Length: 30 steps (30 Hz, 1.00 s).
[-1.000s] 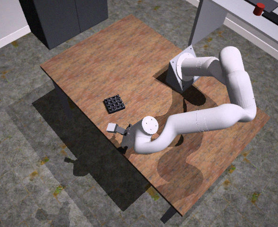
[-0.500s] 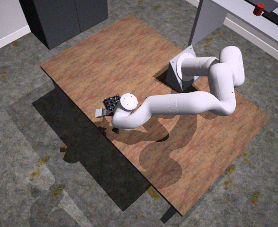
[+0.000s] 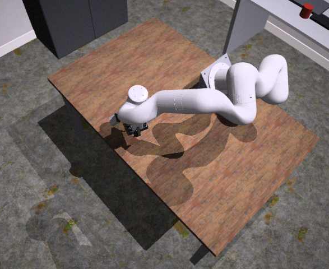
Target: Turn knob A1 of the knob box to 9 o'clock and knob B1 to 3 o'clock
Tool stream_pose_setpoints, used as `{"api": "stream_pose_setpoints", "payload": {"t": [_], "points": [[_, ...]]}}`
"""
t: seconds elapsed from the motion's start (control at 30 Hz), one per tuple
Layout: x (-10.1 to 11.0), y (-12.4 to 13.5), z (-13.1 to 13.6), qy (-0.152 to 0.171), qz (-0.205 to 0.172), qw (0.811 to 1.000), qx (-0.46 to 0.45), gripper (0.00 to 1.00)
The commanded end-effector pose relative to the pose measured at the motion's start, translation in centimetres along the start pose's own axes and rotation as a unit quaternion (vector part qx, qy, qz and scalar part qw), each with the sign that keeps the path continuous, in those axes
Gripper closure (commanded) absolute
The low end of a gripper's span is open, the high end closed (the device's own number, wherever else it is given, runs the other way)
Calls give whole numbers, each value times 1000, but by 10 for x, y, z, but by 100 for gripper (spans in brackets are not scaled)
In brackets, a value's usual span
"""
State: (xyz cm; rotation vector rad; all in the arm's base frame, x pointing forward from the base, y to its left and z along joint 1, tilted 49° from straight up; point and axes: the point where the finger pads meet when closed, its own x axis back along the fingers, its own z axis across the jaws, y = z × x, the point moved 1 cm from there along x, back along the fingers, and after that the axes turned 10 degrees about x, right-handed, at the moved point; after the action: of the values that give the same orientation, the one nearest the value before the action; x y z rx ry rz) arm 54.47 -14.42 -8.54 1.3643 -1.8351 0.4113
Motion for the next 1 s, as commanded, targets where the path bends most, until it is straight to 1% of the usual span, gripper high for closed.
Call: {"api": "stream_pose_setpoints", "payload": {"t": [0.0,0.03,0.2,0.33,0.97], "points": [[-6,9,20,-19,-4,999,28,0],[-6,9,20,-19,-4,999,28,0],[-18,28,49,-51,-12,996,71,0],[-23,36,59,-63,-13,994,87,0],[-24,38,62,-67,-13,993,91,0]]}}
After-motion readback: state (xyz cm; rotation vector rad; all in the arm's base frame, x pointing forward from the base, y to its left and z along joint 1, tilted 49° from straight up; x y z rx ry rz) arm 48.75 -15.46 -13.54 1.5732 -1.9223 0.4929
